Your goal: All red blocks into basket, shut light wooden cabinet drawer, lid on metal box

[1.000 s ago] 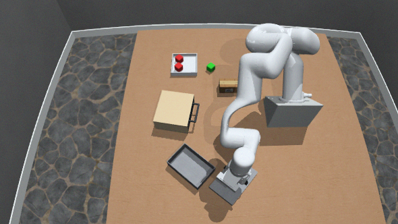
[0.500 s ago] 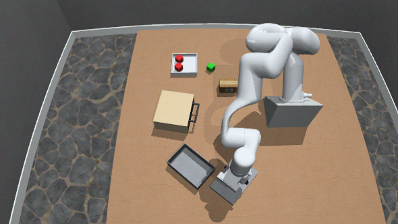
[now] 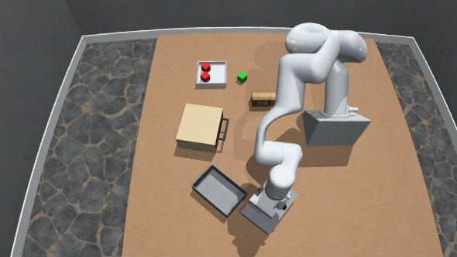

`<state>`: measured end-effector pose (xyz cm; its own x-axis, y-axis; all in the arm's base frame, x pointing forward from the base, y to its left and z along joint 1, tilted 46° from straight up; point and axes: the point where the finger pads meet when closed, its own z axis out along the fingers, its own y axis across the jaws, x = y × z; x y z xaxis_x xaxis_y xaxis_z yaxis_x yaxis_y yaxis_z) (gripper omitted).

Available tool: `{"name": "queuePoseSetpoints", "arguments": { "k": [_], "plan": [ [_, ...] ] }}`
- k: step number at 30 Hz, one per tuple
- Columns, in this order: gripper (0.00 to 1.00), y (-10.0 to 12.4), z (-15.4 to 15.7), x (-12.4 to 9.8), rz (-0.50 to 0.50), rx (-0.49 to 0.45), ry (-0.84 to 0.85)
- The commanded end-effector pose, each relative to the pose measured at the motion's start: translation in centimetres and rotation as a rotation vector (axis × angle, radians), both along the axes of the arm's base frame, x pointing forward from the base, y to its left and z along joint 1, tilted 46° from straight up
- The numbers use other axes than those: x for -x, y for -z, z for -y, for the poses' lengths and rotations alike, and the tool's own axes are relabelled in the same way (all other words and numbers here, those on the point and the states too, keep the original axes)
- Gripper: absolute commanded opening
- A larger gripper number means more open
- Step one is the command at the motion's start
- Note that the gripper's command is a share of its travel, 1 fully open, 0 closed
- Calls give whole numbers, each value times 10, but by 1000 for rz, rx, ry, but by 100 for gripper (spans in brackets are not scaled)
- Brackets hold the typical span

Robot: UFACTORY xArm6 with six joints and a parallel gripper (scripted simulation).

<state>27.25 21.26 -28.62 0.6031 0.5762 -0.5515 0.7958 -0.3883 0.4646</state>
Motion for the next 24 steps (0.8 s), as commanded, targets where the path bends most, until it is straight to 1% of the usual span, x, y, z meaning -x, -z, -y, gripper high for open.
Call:
{"name": "queuePoseSetpoints", "arguments": {
  "k": [1,2,16,19,24],
  "plan": [
    [0,-13,-15,0,3,-4,-1],
    [0,-13,-15,0,3,-4,-1],
    [0,-58,-62,3,3,-4,-1],
    [0,-61,-64,3,3,-4,-1],
    [0,-71,-75,4,3,-4,-1]
  ]
}}
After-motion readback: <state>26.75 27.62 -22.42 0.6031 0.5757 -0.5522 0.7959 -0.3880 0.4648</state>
